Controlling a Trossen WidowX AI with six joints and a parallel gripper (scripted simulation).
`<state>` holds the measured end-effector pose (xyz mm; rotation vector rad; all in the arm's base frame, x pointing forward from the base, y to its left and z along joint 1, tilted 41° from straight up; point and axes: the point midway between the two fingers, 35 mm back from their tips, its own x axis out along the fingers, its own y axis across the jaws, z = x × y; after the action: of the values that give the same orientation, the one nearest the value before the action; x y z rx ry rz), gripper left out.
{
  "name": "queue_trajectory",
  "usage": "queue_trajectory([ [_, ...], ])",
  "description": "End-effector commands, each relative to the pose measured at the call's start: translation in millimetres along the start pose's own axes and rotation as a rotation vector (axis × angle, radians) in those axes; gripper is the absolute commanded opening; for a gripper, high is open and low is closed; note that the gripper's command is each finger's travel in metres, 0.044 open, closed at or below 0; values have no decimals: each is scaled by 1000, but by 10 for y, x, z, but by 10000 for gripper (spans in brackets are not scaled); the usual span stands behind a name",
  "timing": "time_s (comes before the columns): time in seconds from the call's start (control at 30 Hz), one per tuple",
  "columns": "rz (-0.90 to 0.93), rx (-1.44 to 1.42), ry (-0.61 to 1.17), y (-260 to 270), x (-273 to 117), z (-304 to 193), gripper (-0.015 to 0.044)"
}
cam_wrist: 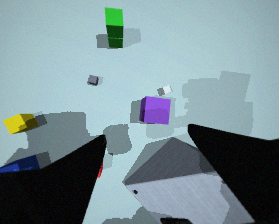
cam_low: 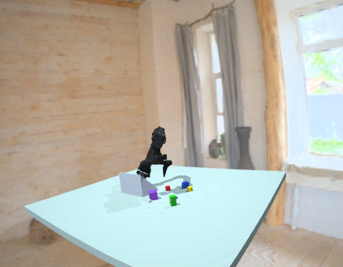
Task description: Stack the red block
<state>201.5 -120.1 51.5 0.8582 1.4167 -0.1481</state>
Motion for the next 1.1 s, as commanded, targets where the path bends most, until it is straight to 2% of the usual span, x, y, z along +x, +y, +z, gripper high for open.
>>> queue_trajectory([
  [0.0, 62, 57, 88, 315, 14, -186, 440],
  [0.27, 130, 189, 301, 845, 12, -643, 440],
  [0.47, 130, 191, 303, 863, 46, -658, 440],
  [0.73, 132, 191, 303, 936, 406, -774, 440],
  [1.07, 132, 191, 303, 959, 500, -799, 440],
])
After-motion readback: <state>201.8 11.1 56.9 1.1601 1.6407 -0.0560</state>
